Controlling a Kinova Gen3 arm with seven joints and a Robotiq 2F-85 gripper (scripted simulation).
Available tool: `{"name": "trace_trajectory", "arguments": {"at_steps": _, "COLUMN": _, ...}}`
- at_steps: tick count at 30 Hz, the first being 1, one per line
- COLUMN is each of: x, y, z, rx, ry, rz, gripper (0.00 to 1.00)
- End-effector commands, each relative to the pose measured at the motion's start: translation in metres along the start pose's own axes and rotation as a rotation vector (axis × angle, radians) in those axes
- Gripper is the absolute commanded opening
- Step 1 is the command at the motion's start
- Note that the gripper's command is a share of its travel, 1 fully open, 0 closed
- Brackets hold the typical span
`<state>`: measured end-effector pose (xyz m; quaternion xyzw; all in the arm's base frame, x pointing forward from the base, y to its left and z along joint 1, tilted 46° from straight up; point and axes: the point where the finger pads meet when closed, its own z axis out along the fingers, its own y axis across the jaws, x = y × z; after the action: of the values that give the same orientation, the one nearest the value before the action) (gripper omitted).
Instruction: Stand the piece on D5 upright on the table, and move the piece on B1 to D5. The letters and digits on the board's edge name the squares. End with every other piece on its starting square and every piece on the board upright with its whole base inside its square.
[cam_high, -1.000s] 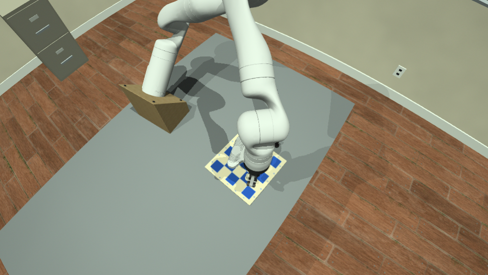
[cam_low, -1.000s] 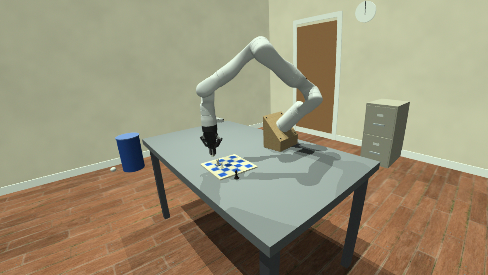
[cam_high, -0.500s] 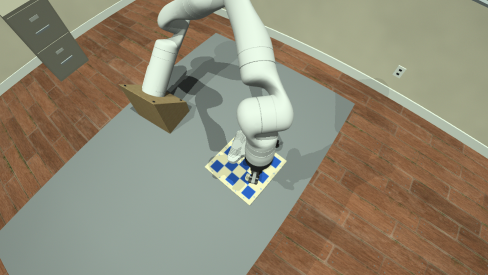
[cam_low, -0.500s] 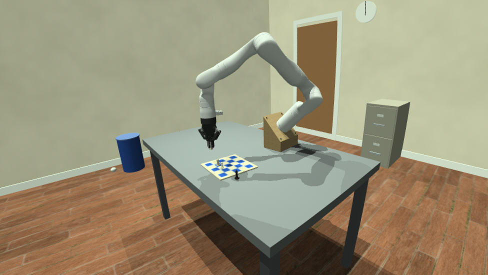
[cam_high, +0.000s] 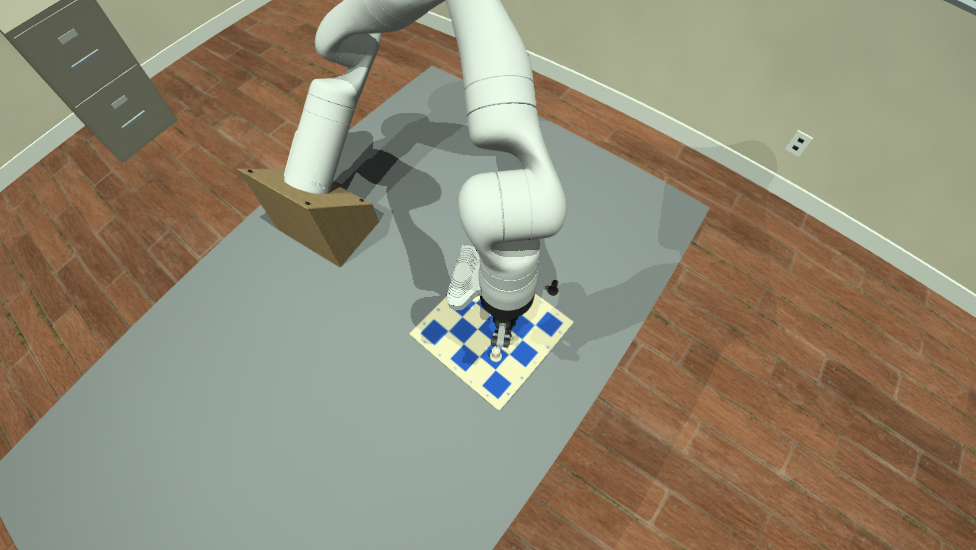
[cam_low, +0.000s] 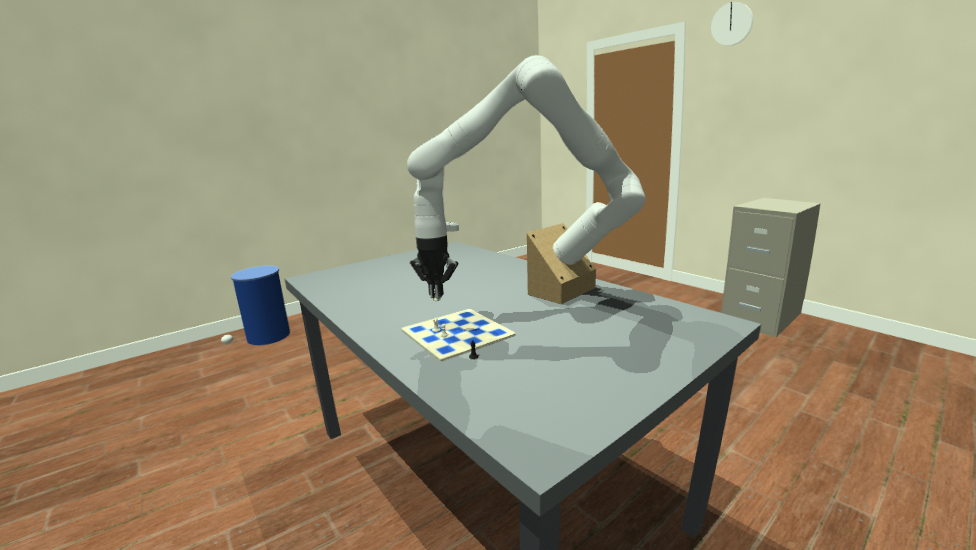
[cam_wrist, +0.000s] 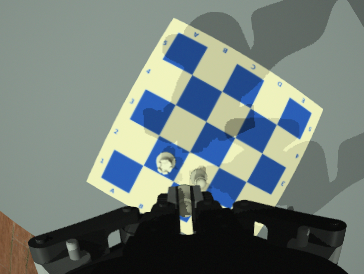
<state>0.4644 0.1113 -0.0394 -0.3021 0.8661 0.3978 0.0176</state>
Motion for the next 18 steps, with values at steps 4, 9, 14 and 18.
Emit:
{"name": "trace_trajectory", "arguments": {"at_steps": 4, "x": 0.031, "y": 0.054, "z": -0.01, "rx": 0.002, "ry": -0.005, "rz": -0.106, "gripper": 0.0}}
{"name": "trace_trajectory", "arguments": {"at_steps": 9, "x": 0.059, "y": 0.093, "z": -0.009, "rx": 0.005, "ry": 0.003, "rz": -0.203, "gripper": 0.0}}
{"name": "trace_trajectory", "arguments": {"at_steps": 14, "x": 0.068, "y": 0.105, "z": -0.009, "rx": 0.007, "ry": 0.008, "rz": -0.233, "gripper": 0.0}}
{"name": "trace_trajectory", "arguments": {"at_steps": 18, "x": 0.071, "y": 0.108, "z": -0.008, "rx": 0.008, "ry": 0.009, "rz": -0.241, "gripper": 0.0}}
